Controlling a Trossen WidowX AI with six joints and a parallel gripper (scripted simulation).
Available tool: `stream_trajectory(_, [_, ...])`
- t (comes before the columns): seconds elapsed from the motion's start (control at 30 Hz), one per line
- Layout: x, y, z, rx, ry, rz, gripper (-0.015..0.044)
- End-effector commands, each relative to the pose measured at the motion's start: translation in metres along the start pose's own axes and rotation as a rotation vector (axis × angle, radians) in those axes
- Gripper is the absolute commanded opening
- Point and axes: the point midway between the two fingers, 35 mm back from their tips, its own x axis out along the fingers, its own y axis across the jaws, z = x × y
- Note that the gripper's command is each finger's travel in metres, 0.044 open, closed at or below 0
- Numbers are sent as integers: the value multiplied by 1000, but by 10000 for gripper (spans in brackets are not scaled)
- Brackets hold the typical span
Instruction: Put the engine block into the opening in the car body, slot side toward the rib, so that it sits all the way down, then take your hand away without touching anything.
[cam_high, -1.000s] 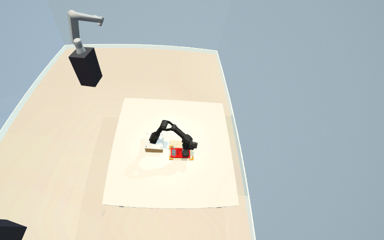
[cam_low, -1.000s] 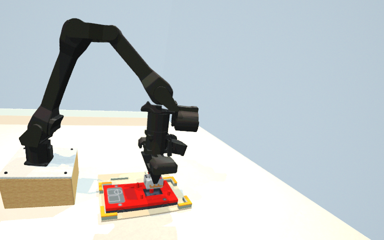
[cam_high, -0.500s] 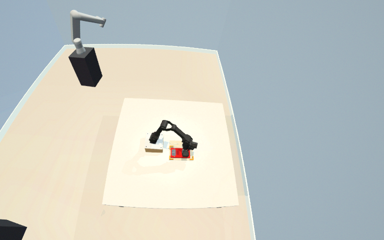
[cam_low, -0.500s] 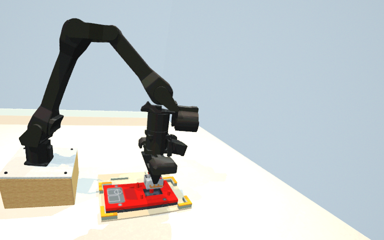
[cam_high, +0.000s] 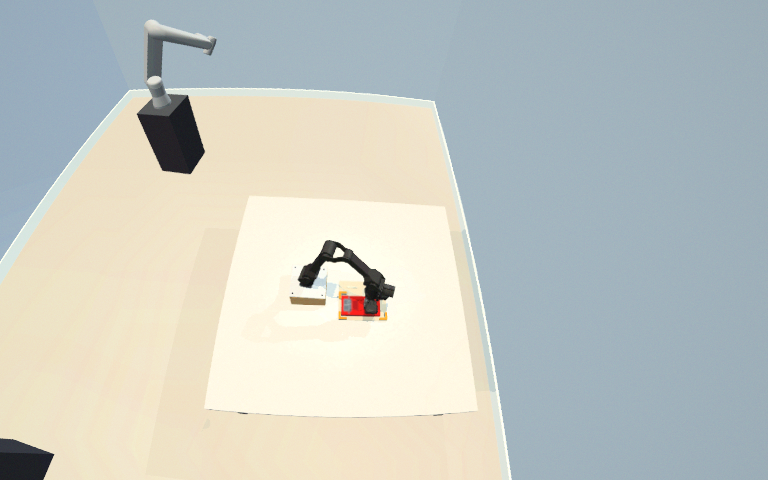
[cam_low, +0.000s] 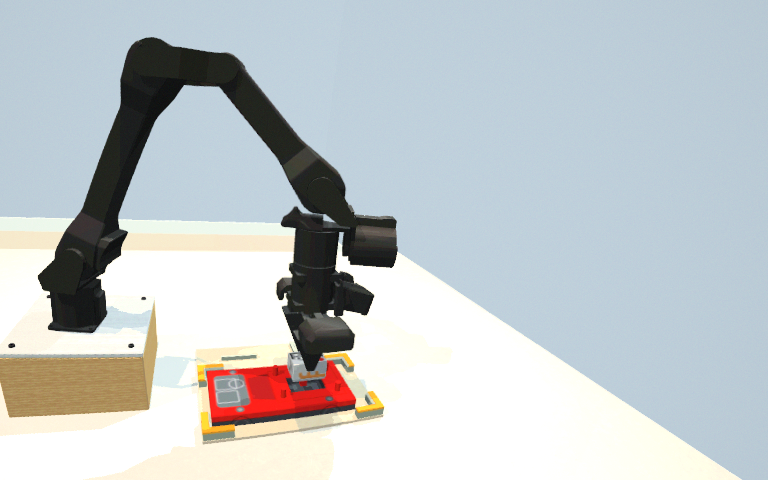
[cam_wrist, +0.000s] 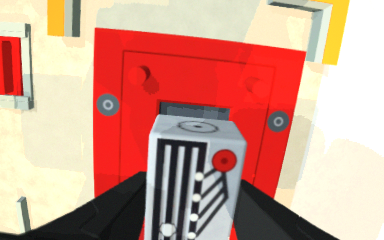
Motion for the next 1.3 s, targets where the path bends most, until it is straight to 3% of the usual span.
stream_trajectory(0.0, [2,-1,0,-3,1,-3,159])
stream_trajectory(1.27, [15,-1,0,4,1,-3,159])
